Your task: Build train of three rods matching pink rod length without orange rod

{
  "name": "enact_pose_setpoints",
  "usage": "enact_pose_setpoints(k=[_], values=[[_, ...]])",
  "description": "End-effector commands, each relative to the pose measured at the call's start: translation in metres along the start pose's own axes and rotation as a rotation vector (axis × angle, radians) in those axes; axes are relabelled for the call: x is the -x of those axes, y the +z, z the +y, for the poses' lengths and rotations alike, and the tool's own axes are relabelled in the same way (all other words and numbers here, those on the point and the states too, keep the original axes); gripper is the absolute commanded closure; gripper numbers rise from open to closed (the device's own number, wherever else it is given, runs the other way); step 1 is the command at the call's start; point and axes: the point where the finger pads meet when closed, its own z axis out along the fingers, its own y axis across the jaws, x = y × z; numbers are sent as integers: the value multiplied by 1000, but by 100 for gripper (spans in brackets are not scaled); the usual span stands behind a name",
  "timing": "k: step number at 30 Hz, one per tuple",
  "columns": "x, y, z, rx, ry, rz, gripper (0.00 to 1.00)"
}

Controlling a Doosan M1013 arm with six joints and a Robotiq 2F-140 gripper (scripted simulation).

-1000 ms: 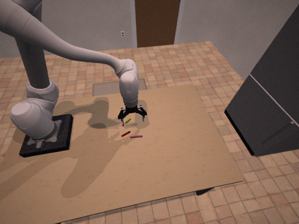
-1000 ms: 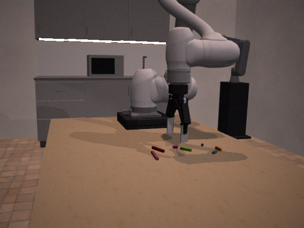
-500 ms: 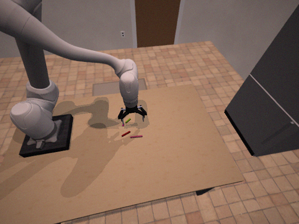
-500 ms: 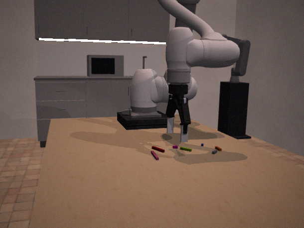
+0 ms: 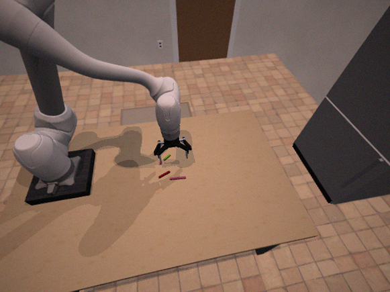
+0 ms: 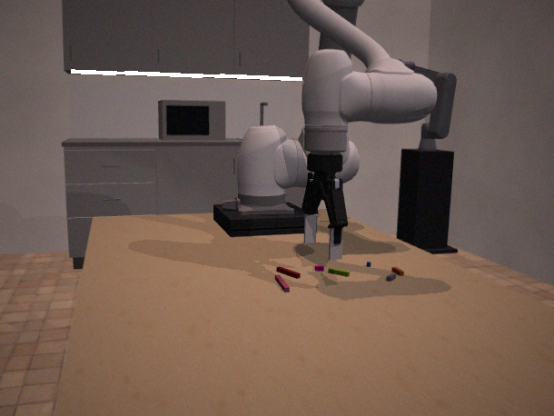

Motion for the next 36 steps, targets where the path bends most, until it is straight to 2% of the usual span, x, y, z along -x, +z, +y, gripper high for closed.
enact_pose_setpoints(k=[1,20,23,30,32,33,36], values=[[0,0,0,0,0,0,0],[1,0,2,0,-22,0,0],[11,-1,20,0,-201,0,0],[26,-1,49,0,-486,0,0],[26,-1,49,0,-486,0,0],[31,-1,59,0,-589,0,0],[36,0,71,0,-702,0,0]])
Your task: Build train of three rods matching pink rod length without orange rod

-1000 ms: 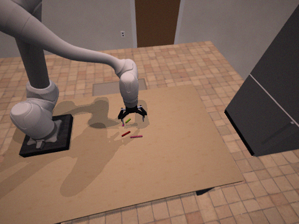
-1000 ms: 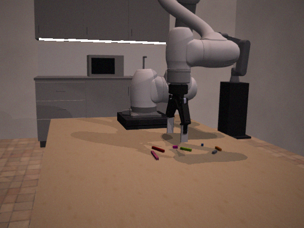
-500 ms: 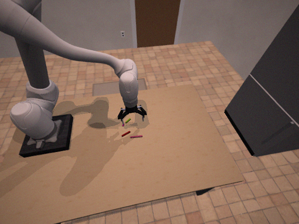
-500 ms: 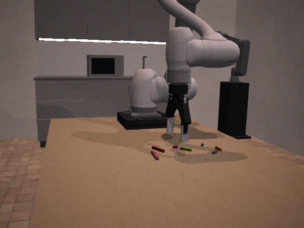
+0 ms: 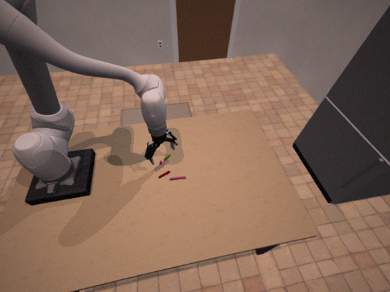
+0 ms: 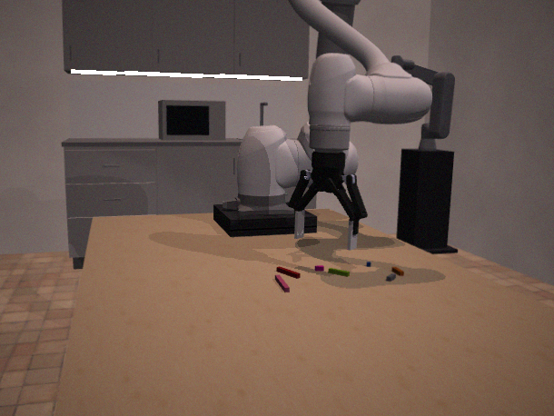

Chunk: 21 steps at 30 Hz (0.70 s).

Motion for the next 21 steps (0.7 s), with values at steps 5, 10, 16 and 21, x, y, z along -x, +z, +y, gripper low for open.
enact_pose_setpoints(k=[5,10,16,21], values=[[19,0,12,-10,-208,-8,0],[19,0,12,-10,-208,-8,0],[19,0,12,-10,-208,-8,0],[19,0,12,-10,-208,-8,0]])
